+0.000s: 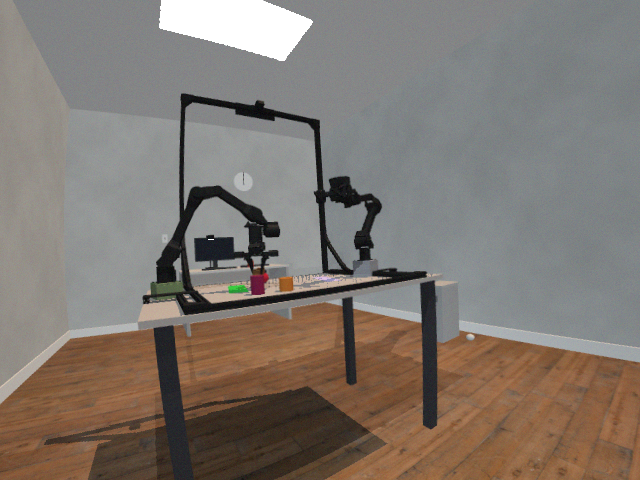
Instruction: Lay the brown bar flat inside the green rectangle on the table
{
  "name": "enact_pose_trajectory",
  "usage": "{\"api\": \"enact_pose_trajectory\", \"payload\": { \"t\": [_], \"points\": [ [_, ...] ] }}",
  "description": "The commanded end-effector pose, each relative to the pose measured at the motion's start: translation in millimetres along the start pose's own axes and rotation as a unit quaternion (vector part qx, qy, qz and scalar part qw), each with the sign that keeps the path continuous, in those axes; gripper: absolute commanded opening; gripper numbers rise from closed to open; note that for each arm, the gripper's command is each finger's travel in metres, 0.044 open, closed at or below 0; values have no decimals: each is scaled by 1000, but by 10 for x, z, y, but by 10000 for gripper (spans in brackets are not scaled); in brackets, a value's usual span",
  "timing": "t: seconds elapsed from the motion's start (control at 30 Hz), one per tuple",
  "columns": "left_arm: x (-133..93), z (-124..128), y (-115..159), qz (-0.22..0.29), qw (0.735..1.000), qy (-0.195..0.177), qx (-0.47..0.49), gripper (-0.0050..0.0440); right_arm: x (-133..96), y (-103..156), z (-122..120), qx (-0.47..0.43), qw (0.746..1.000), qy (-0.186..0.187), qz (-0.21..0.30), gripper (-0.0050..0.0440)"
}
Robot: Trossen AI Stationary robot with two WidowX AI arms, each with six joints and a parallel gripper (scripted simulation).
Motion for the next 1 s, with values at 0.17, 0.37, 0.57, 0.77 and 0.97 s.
{"api": "enact_pose_trajectory", "payload": {
  "t": [0.17, 0.37, 0.57, 0.77, 0.97],
  "points": [
    [-2, -6, 3, 0, 1000, 2, -1, 440, -25, -44, -297, -42, 999, -5, 0, 0],
    [-2, -6, 3, 0, 1000, 2, -1, 440, -13, -67, -419, -59, 998, -5, 0, 0],
    [-2, -6, 3, 0, 1000, 2, -1, 440, 13, -104, -604, -83, 996, -5, 0, 0],
    [-2, -6, 3, 0, 1000, 2, -1, 440, 48, -145, -792, -108, 994, -5, 0, 0],
    [-2, -6, 3, 0, 1000, 2, -1, 440, 58, -156, -839, -114, 993, -5, 0, 0]
  ]
}}
Point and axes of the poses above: on each arm, the point midway between the two fingers, 35 mm back from their tips, its own x axis out along the fingers, its own z axis across the jaws, y = z × x, the point moved 1 cm from there along -x, back along the fingers
